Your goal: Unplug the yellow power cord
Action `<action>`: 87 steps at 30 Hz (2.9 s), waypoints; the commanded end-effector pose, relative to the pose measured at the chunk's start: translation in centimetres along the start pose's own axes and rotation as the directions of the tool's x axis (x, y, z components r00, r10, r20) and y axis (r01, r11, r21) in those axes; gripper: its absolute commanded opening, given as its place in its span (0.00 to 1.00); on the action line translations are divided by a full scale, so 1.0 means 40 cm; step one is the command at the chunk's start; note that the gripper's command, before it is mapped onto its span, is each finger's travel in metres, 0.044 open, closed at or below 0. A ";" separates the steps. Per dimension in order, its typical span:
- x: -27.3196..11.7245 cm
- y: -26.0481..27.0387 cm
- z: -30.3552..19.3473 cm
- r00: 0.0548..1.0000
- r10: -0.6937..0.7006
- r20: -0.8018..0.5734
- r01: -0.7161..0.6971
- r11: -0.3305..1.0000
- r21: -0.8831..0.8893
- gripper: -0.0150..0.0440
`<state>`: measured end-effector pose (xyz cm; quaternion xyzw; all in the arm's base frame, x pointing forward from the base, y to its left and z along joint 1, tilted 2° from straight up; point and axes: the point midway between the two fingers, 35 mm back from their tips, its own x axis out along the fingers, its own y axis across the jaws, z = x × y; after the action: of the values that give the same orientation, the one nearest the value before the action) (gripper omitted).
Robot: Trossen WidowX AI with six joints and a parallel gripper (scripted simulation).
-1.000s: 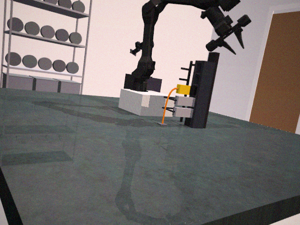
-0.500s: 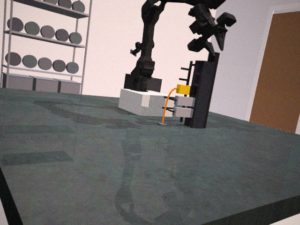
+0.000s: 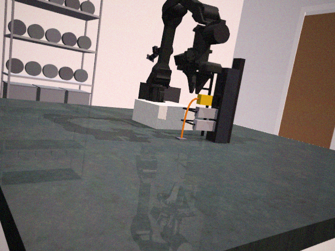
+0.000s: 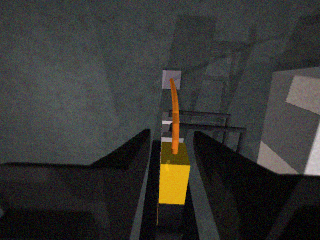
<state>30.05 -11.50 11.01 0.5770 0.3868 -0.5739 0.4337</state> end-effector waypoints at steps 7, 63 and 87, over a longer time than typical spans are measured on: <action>0.002 -0.009 -0.012 1.000 -0.023 -0.007 0.023 1.000 -0.002 0.53; 0.026 -0.009 -0.079 1.000 -0.021 -0.007 0.021 1.000 -0.005 0.25; 0.028 -0.009 0.021 1.000 -0.022 -0.005 0.022 1.000 -0.003 0.25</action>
<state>30.88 -8.20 9.79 0.5860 0.4316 -0.5374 0.4260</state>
